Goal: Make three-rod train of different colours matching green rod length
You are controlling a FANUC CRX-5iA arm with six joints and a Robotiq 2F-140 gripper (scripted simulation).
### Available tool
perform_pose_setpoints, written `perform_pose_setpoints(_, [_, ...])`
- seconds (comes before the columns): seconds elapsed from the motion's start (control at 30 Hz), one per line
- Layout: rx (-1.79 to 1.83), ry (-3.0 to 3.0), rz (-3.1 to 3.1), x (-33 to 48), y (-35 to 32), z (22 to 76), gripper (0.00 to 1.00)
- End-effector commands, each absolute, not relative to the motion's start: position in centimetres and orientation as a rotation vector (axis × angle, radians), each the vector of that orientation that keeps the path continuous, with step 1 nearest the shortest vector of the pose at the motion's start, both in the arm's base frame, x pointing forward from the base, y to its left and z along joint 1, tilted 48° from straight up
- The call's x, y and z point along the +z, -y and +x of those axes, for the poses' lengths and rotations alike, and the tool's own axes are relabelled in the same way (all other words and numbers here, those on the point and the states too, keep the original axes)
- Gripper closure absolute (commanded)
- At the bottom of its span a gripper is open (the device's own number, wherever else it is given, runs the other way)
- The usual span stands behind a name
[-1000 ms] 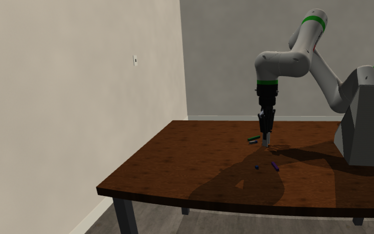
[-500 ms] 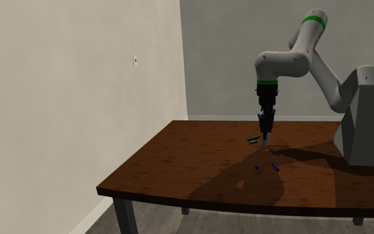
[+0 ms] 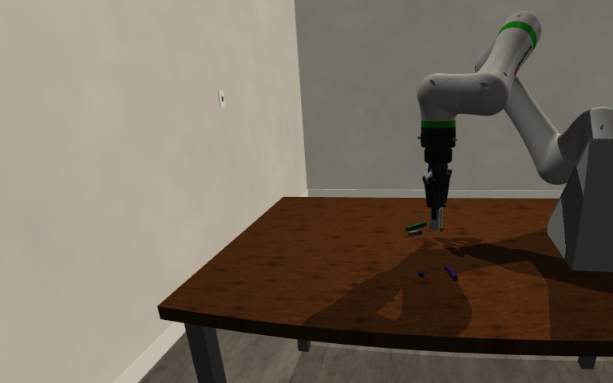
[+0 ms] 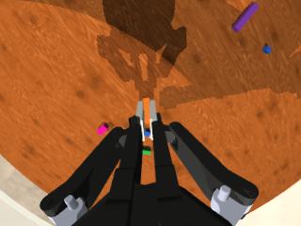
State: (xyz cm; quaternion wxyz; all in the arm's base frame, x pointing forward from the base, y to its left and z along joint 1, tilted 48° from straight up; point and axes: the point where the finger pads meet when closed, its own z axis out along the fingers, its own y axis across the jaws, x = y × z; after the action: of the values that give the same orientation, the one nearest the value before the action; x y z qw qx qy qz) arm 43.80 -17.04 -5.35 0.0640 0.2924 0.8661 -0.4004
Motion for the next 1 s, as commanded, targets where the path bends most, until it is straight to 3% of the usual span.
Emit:
perform_pose_setpoints(0.0, [-1.21,-2.615,0.884,-3.5,15.1,44.1,0.97])
perform_pose_setpoints(0.33, [-1.21,-2.615,0.884,-0.6,11.9,44.7,0.97])
perform_pose_setpoints(0.97, [-1.202,-2.592,0.921,-0.4,11.7,44.8,0.97])
